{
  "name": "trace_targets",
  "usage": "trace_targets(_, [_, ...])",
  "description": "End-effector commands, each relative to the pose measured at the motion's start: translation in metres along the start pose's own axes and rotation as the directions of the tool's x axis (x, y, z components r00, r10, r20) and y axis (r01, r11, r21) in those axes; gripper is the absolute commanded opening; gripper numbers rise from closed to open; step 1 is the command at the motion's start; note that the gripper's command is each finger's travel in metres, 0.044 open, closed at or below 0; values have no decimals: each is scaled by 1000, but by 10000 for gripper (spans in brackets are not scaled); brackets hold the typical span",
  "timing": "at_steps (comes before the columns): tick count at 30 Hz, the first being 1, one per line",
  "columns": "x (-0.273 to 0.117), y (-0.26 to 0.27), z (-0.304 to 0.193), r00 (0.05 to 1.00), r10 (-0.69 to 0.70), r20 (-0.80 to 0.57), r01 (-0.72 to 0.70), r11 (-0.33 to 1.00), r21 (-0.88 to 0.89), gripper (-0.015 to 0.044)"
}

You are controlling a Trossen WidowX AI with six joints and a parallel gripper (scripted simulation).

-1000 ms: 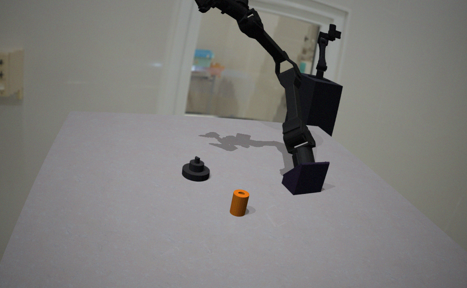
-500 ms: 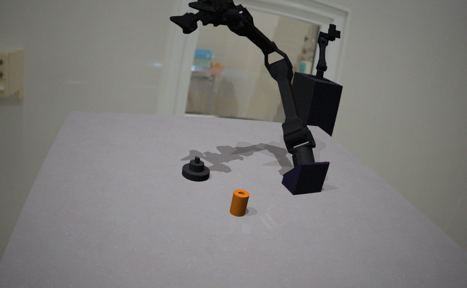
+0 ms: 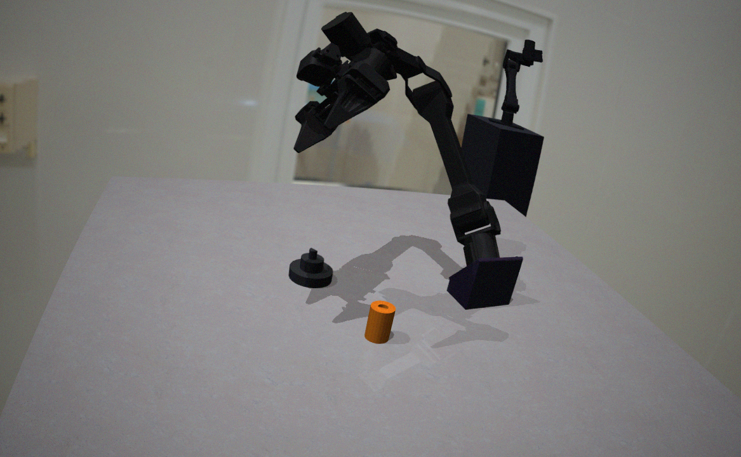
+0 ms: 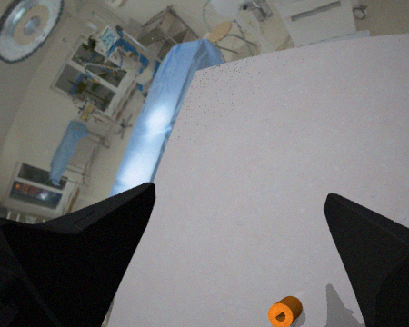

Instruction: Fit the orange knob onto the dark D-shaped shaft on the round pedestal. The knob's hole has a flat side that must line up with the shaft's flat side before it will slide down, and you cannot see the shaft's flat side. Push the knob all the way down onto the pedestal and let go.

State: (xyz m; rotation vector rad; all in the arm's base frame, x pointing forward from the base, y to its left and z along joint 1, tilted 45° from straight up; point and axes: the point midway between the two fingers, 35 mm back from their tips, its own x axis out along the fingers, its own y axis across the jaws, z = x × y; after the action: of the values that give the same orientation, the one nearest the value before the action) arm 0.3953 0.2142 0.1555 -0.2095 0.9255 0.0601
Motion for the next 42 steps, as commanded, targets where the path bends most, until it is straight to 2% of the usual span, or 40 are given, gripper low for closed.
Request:
trace_targets(1, [37, -1, -67, 963, -133, -235, 141, 990, 21, 440])
trace_targets(7, [60, -15, -148, 810, -358, -465, 382, 923, -44, 440])
trace_targets(12, [60, -36, -206, 604, -568, -558, 582, 794, -178, 440])
trace_targets(22, [59, -37, -208, 596, -576, -560, 588, 787, -184, 440])
trace_targets(27, [79, -56, -226, 596, -577, -559, 589, 787, -184, 440])
trace_targets(42, [89, -68, -237, 595, -577, -559, 590, 786, -184, 440])
